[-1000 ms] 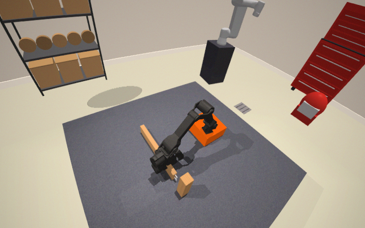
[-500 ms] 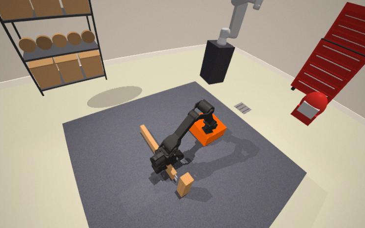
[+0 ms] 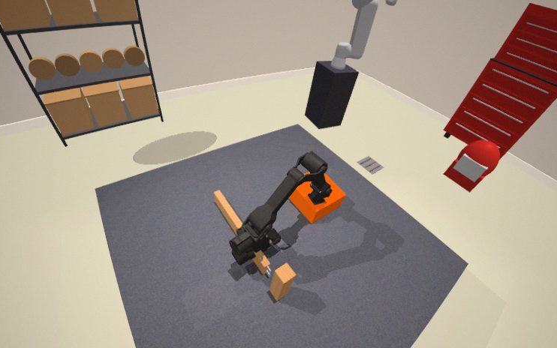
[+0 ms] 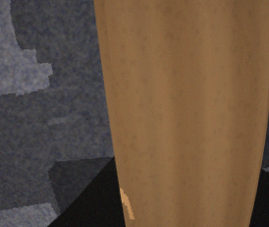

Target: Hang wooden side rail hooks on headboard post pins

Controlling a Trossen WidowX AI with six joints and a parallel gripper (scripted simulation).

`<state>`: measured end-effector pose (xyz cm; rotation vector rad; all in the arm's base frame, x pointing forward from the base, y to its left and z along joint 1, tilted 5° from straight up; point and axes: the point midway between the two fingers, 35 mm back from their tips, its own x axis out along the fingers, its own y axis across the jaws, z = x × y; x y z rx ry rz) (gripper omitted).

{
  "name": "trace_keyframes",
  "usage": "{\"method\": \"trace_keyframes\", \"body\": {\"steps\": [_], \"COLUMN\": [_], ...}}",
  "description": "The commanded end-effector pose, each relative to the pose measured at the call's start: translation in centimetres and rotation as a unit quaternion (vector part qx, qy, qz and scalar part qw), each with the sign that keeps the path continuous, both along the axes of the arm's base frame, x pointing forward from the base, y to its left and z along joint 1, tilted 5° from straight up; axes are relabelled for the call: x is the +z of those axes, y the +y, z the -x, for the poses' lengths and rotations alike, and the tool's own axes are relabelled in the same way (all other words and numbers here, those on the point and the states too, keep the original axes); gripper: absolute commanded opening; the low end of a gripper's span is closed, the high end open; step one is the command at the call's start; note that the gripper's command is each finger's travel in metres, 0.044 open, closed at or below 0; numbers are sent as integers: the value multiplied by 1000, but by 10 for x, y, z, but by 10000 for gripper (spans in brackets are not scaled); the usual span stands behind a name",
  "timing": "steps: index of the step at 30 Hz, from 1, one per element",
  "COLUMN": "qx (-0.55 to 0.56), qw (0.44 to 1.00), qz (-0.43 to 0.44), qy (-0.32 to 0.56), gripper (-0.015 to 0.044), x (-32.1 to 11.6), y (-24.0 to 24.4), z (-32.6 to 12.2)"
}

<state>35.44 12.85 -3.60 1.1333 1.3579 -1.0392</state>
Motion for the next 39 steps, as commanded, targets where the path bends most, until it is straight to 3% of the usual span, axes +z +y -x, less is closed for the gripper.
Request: {"method": "trace_keyframes", "body": {"steps": [1,39], "qx": [4,4], "qw": [1000,1000], "qz": [2,2], "qy": [-2,-2], "gripper": [0,0], "x": [2,8], "y": [0,-1], "z": [0,0]}}
